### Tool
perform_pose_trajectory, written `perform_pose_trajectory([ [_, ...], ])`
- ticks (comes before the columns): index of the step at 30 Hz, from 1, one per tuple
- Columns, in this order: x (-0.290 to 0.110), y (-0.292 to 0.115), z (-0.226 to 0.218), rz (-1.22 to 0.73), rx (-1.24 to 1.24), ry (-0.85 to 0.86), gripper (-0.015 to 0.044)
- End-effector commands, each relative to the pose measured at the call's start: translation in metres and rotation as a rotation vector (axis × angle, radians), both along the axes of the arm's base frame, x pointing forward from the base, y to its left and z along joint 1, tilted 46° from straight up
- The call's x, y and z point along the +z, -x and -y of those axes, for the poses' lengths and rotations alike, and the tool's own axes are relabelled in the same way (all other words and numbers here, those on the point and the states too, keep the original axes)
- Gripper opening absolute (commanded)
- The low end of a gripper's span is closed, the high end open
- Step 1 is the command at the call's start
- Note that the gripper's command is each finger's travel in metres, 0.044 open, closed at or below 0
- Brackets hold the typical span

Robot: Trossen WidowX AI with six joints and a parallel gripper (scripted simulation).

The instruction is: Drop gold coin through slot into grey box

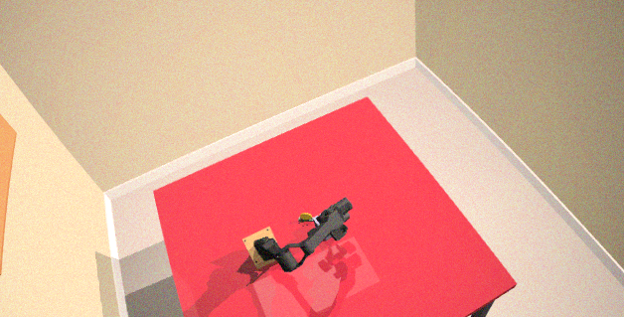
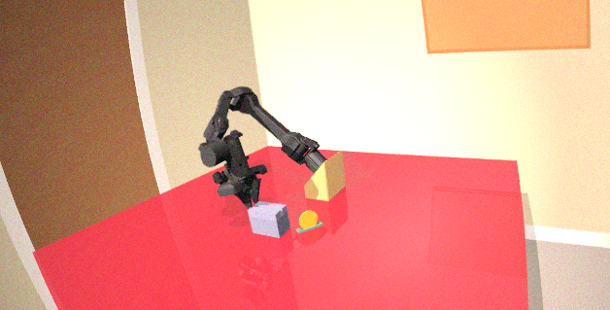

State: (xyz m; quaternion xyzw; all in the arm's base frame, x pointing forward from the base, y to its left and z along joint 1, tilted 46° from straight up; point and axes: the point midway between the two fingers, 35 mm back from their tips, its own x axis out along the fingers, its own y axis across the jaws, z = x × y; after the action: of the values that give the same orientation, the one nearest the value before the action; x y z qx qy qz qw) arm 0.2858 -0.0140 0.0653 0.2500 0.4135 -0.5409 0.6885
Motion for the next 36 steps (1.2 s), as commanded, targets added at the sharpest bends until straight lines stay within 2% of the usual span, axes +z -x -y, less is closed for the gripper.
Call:
perform_pose_trajectory([
  [1,-0.032,0.018,-0.062,-0.179,0.196,-0.029,0.0161],
  [4,-0.036,0.022,-0.07,-0.209,0.233,-0.008,0.0161],
  [13,-0.071,0.071,-0.142,-0.468,0.615,0.262,0.0161],
  [21,-0.072,0.069,-0.144,-0.472,0.622,0.268,0.0161],
  [25,-0.094,0.066,-0.121,-0.471,0.621,0.269,0.0161],
  [36,-0.107,0.064,-0.109,-0.471,0.621,0.27,0.0161],
])
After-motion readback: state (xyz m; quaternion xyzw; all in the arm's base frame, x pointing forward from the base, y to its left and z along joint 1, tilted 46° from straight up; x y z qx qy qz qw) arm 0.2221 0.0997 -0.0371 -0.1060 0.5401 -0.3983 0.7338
